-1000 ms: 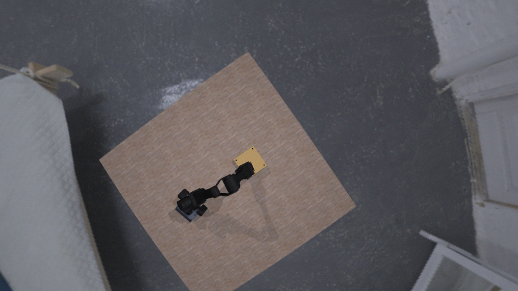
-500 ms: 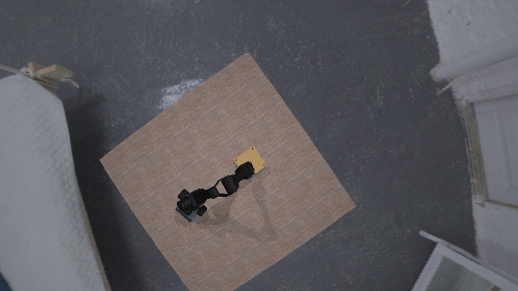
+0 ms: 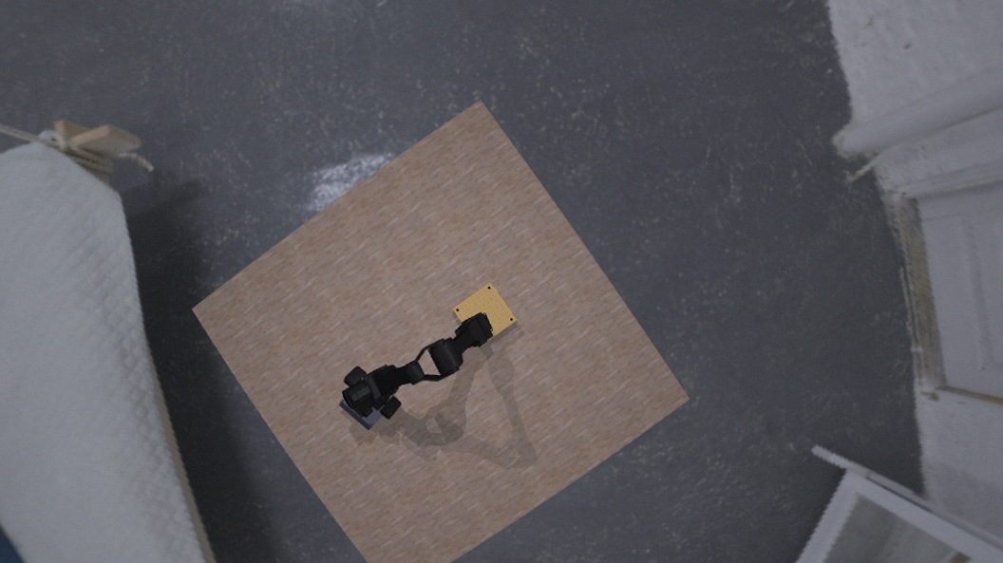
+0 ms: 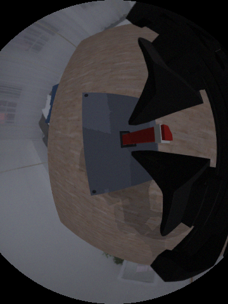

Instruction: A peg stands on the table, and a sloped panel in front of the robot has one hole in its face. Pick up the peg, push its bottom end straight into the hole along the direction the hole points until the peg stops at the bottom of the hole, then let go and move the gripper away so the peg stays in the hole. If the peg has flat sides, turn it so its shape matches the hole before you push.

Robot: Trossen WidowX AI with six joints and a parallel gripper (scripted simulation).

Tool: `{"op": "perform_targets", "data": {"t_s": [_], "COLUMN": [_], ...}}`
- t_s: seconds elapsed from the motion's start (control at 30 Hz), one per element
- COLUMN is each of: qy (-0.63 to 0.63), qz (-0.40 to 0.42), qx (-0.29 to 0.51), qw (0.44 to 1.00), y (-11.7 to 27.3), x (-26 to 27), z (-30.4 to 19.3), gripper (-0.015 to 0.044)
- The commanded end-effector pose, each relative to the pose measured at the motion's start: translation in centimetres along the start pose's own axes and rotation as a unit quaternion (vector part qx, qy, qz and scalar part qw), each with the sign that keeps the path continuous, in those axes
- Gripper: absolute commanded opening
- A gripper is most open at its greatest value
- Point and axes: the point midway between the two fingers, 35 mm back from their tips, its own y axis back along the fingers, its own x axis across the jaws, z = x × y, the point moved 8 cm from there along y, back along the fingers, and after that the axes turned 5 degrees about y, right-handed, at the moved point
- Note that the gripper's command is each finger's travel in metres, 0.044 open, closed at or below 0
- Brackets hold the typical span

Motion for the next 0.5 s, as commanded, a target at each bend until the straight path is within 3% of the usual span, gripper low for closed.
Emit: {"op": "perform_targets", "data": {"t_s": [0.0, 0.27, 0.47], "qy": [0.000, 0.000, 0.000], "qz": [0.000, 0.000, -0.001], "qx": [0.000, 0.000, 0.001], "qw": [1.000, 1.000, 1.000], "y": [0.0, 0.3, 1.1], "x": [0.0, 0.0, -0.1], "z": [0.0, 0.0, 0.1], "gripper": [0.0236, 0.0440, 0.0440]}}
